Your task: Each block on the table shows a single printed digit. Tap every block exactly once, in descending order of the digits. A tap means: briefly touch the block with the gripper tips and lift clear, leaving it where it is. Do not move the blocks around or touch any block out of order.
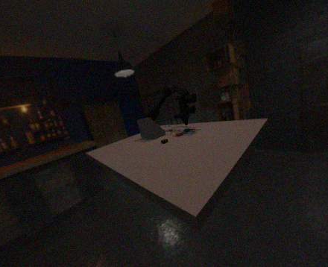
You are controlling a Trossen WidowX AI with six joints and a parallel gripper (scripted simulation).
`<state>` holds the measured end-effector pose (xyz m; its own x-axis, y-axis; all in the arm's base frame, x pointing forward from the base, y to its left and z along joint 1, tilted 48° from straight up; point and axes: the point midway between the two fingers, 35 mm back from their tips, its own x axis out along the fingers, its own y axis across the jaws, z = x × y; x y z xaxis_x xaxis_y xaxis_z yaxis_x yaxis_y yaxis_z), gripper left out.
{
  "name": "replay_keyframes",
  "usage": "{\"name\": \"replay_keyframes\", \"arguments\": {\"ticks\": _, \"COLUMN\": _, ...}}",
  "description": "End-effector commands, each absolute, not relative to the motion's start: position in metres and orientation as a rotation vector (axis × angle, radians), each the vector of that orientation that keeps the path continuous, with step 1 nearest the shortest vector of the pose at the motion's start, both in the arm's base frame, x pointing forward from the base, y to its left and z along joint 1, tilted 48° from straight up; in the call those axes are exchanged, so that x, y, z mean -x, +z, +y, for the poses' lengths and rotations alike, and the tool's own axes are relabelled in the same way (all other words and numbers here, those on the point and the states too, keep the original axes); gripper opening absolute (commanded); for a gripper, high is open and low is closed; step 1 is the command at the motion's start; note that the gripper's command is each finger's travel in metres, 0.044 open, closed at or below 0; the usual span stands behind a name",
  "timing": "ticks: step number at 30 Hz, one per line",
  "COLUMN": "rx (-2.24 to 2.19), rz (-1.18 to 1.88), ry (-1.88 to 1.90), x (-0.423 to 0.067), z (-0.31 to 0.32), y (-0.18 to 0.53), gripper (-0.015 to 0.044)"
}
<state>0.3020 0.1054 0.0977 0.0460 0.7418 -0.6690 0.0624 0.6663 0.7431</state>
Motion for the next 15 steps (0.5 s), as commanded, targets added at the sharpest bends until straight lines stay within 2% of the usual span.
{"name": "replay_keyframes", "arguments": {"ticks": 1, "rx": -0.713, "rz": 1.436, "ry": 0.589, "x": -0.303, "z": 0.068, "y": 0.13, "gripper": 0.002}}
{"name": "replay_keyframes", "arguments": {"ticks": 11, "rx": -0.716, "rz": 1.436, "ry": 0.592, "x": -0.3, "z": 0.049, "y": 0.144, "gripper": 0.002}}
{"name": "replay_keyframes", "arguments": {"ticks": 15, "rx": -0.71, "rz": 1.438, "ry": 0.582, "x": -0.297, "z": 0.004, "y": 0.095, "gripper": 0.002}}
